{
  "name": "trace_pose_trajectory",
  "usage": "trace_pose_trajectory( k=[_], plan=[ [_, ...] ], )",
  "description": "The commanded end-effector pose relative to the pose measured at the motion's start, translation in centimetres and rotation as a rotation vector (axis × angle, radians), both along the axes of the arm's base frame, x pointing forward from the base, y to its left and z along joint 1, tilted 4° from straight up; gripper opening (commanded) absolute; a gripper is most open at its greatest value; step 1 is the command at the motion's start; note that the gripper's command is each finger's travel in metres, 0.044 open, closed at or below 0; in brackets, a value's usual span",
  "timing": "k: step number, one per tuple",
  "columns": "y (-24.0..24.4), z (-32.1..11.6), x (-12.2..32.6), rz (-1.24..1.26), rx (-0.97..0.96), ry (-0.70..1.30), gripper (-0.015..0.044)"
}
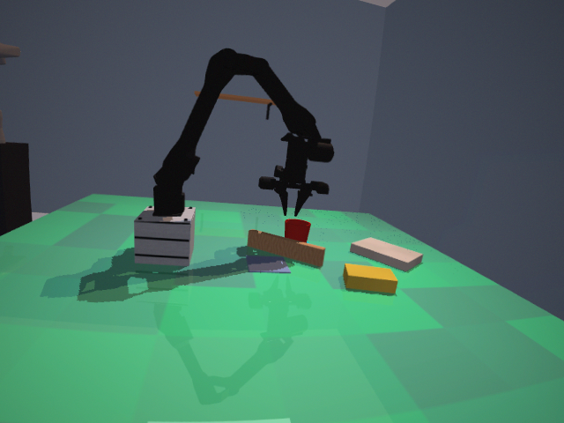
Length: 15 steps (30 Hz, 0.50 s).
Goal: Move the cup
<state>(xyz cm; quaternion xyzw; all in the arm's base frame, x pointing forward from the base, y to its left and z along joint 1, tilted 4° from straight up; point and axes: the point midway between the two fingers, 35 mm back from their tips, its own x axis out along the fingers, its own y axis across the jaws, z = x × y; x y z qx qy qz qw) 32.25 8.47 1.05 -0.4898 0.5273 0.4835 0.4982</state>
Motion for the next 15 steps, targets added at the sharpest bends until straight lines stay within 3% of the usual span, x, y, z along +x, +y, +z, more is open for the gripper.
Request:
trace_pose_trajectory(
  k=[1,12,15],
  plan=[
    [0.0,0.0,0.0,0.0,0.0,0.0,0.0154],
    [0.0,0.7,0.1,0.0,0.001,0.0,0.044],
    [0.1,1.9,0.2,-0.001,0.001,0.0,0.044]
  ],
)
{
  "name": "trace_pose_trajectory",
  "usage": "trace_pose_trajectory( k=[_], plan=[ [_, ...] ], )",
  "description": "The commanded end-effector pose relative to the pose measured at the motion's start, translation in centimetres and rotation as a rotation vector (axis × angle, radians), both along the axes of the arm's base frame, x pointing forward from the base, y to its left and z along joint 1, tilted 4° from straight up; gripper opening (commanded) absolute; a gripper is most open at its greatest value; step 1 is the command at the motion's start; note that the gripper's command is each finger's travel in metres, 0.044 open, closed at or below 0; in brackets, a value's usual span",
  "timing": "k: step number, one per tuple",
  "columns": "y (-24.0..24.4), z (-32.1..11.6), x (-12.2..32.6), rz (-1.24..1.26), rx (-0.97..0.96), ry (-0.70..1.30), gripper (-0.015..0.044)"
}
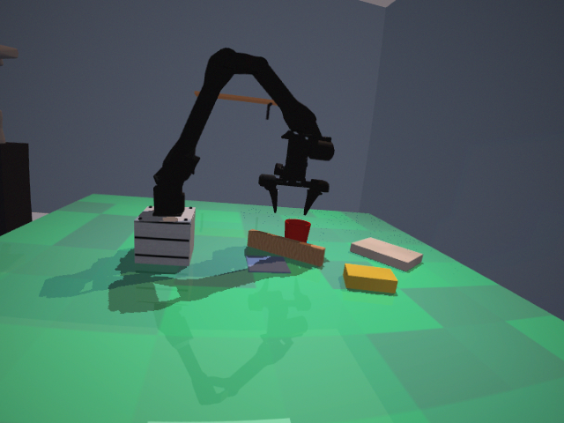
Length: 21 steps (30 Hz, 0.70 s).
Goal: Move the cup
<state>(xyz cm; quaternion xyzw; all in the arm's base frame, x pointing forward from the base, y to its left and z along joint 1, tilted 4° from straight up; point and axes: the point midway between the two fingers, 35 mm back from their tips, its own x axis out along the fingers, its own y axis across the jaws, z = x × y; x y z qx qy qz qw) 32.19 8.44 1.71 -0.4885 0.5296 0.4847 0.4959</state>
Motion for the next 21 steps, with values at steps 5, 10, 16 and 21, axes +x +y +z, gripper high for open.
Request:
trace_pose_trajectory(
  k=[5,10,16,21],
  plan=[
    [0.2,3.6,0.3,-0.001,0.005,-0.006,0.044],
    [0.1,5.5,0.4,-0.002,0.006,-0.006,0.044],
    [0.1,5.4,0.5,-0.001,0.003,-0.01,0.044],
    [0.1,5.4,0.5,-0.001,0.003,-0.01,0.044]
  ],
)
